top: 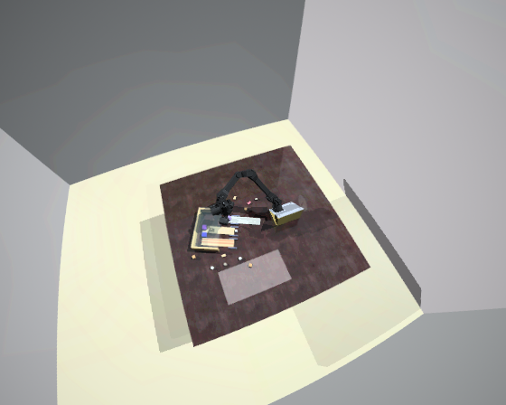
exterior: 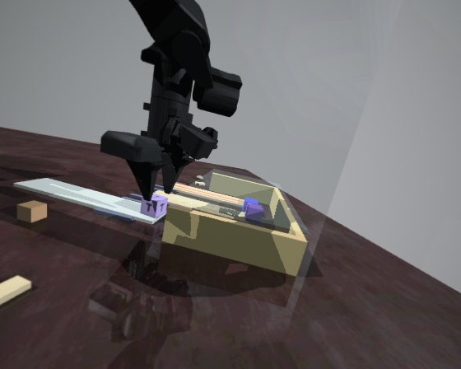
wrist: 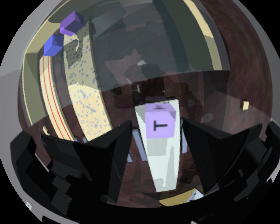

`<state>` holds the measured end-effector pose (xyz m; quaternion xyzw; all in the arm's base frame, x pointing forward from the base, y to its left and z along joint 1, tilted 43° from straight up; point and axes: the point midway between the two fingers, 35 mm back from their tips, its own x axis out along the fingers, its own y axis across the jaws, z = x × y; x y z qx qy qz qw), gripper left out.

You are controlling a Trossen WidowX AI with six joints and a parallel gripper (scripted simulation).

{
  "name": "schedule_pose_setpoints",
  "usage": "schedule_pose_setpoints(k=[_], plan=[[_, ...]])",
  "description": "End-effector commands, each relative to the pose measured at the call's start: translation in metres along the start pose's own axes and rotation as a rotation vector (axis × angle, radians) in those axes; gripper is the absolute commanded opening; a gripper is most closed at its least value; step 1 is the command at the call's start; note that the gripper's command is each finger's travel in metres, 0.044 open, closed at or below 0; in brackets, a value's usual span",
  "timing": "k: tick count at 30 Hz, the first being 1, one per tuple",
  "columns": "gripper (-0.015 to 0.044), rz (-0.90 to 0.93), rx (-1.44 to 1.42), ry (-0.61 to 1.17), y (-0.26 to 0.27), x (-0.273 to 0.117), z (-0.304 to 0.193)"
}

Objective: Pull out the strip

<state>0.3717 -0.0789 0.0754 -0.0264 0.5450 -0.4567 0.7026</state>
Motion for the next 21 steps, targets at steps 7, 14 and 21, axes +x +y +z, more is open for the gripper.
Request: schedule_pose_setpoints(k=[7, 14, 21], plan=[[0.025, -0.01, -0.009, 0.005, -0.002, 0.019, -0.003], [0.025, -0.011, -0.009, 0.004, -0.003, 0.026, -0.003], [0.025, -0.011, -0.009, 0.004, -0.003, 0.026, -0.003]])
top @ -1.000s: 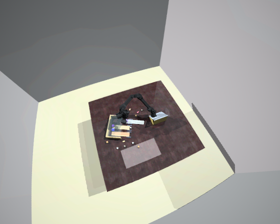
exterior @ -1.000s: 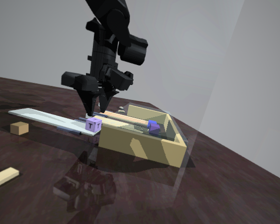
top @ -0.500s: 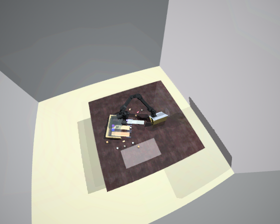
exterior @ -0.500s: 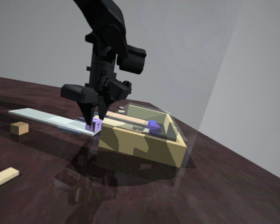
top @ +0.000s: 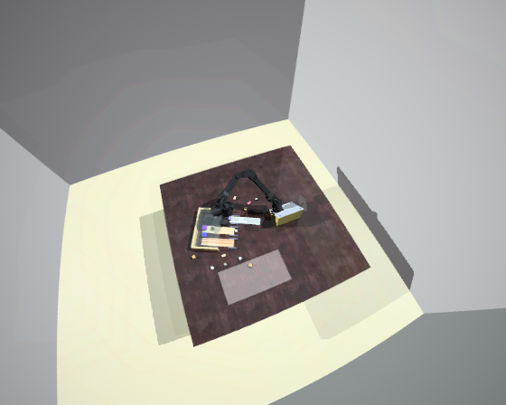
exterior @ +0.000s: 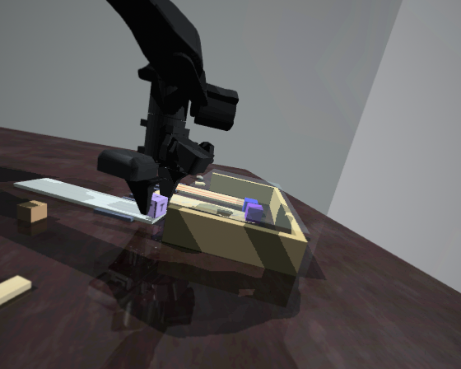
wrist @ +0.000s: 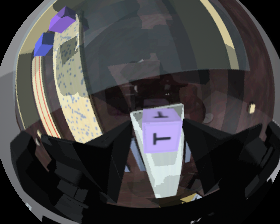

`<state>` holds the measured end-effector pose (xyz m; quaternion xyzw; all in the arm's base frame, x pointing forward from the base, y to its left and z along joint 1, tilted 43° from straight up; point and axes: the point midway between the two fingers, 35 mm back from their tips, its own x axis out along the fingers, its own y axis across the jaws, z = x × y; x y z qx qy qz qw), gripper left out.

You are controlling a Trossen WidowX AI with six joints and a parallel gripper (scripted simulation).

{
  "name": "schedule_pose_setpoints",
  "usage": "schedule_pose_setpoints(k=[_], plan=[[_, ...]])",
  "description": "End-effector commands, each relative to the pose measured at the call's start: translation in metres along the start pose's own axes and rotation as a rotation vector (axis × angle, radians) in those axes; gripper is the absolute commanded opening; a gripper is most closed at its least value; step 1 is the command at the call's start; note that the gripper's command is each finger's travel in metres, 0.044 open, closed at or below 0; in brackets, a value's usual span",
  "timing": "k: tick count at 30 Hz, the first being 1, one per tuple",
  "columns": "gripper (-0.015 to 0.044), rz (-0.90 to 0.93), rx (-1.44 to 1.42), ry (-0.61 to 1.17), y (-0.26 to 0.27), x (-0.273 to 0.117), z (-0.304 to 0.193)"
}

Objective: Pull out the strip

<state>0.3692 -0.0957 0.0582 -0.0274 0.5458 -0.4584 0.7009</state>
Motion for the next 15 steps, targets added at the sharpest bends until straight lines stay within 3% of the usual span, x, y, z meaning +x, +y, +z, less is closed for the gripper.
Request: schedule_pose_setpoints(k=[1, 4, 11, 15], plan=[[0.0224, 0.0, 0.0, 0.0, 0.0, 0.0, 0.0], [0.0145, 0.0, 0.0, 0.0, 0.0, 0.0, 0.0], [0.0098, 0.0, 0.0, 0.0, 0.0, 0.0, 0.0], [0.0, 0.001, -0.003, 0.001, -0.0001, -0.0016, -0.0019]])
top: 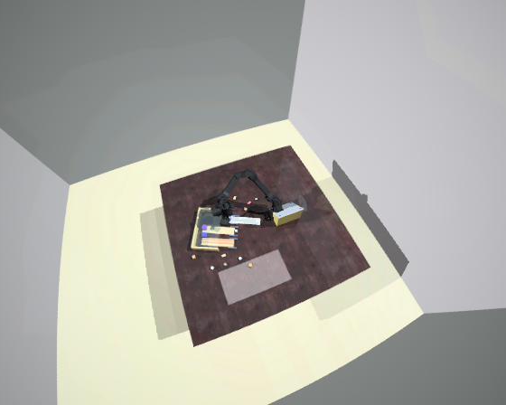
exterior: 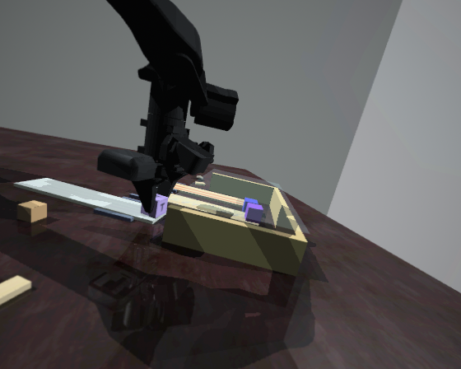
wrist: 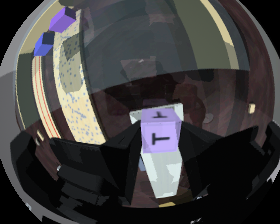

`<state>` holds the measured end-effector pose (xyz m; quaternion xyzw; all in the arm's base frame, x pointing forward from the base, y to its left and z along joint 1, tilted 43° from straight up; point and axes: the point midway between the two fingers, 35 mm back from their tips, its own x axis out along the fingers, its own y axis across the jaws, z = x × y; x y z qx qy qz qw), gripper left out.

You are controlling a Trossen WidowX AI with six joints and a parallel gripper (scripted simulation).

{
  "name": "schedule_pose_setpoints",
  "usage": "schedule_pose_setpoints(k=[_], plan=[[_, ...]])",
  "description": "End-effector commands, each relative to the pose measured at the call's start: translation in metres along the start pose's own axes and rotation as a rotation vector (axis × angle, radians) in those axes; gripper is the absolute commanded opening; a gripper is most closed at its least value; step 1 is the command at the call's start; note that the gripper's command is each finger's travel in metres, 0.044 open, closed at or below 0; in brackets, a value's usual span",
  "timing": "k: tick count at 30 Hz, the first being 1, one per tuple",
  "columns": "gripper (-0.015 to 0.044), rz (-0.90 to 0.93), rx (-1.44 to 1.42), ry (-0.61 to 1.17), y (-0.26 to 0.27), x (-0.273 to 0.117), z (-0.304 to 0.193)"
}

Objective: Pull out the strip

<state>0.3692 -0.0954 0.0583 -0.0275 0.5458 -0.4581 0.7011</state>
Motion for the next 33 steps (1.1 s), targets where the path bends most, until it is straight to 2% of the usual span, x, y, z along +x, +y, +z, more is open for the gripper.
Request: schedule_pose_setpoints(k=[1, 13, 26, 33], plan=[[0.0, 0.002, -0.006, 0.002, 0.0, -0.003, -0.004], [0.0, -0.006, -0.01, 0.007, -0.02, -0.042, -0.055], [0.0, -0.006, -0.011, 0.008, -0.028, -0.043, -0.077], [0.0, -0.005, -0.012, 0.009, -0.027, -0.075, -0.077]])
